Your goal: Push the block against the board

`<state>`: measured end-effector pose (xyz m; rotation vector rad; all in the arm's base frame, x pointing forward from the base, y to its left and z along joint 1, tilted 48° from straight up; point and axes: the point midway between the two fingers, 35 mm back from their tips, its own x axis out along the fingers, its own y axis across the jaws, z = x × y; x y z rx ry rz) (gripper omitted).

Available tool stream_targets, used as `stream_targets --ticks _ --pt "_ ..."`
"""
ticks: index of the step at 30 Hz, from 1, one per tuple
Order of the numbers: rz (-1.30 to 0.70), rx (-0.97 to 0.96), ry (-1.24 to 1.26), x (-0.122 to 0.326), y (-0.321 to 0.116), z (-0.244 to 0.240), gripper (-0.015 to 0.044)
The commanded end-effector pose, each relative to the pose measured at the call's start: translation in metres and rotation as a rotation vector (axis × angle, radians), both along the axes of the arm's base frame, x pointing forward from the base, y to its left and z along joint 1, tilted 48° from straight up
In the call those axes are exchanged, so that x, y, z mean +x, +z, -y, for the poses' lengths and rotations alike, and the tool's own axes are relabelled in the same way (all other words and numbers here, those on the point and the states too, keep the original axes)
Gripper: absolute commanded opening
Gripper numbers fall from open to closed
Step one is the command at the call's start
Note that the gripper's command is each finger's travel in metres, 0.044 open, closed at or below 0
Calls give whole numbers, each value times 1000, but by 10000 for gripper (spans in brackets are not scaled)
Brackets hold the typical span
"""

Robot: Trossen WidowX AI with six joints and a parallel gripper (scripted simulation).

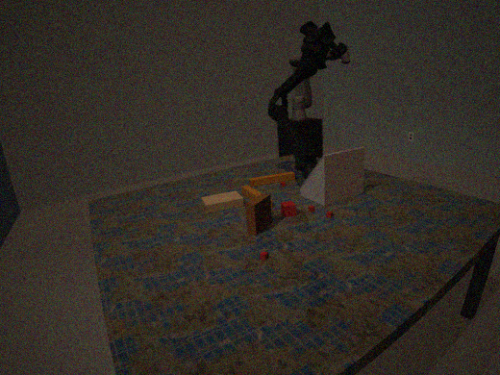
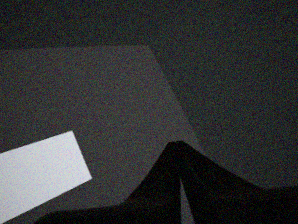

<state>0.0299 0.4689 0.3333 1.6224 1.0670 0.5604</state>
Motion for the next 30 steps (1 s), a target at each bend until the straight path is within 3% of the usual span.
stream_targets --ticks 1,15,30 --pt "14 -134 -65 34 -35 -9 0" --pt "-16 -555 -270 140 -141 1 0" --pt "-163 -1005 -459 236 -244 71 0"
